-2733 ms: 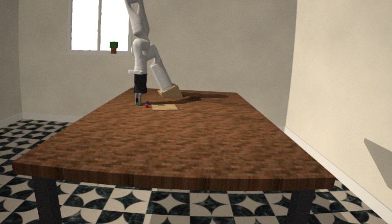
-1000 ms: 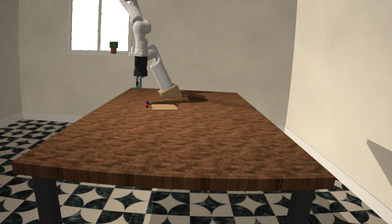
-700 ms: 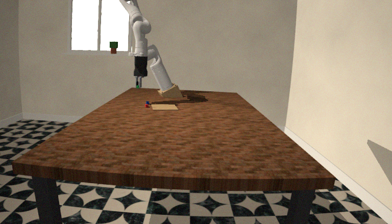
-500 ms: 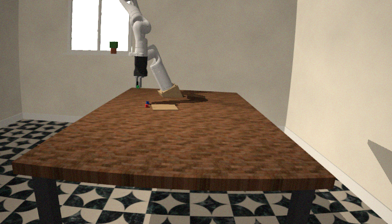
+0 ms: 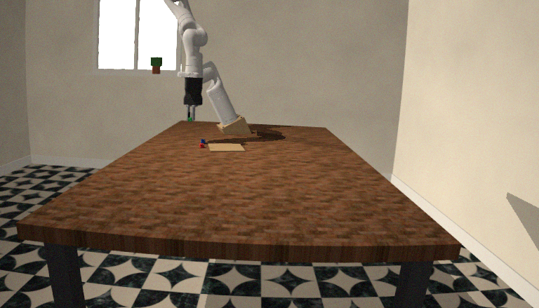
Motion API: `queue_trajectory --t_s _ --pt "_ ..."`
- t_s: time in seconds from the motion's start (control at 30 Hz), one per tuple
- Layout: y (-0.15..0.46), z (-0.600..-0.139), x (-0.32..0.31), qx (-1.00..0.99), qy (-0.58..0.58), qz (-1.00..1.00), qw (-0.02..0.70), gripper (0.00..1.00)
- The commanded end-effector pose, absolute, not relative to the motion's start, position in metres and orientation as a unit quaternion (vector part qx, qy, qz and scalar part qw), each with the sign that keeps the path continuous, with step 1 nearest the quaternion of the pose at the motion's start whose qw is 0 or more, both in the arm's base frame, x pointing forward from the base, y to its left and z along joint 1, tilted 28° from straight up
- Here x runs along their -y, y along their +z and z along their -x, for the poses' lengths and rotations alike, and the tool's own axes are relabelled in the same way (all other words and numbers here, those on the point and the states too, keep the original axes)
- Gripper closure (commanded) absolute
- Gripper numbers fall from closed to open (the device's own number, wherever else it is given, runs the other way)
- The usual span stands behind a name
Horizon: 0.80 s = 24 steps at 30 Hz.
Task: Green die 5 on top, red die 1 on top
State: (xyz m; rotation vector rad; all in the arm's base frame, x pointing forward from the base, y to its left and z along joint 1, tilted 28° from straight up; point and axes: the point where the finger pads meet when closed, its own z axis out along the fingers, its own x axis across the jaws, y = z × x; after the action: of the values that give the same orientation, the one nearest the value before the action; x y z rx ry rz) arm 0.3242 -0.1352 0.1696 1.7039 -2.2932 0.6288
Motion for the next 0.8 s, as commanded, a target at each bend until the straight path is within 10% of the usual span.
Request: queue_trajectory --t_s 0.0,0.77 --pt "0.1697 -0.3251 0.1354 0.772 0.212 -0.588 0.11 0.66" --pt "0.1672 -0.3331 0.1319 0.64 0.187 -0.73 0.151 0.66"
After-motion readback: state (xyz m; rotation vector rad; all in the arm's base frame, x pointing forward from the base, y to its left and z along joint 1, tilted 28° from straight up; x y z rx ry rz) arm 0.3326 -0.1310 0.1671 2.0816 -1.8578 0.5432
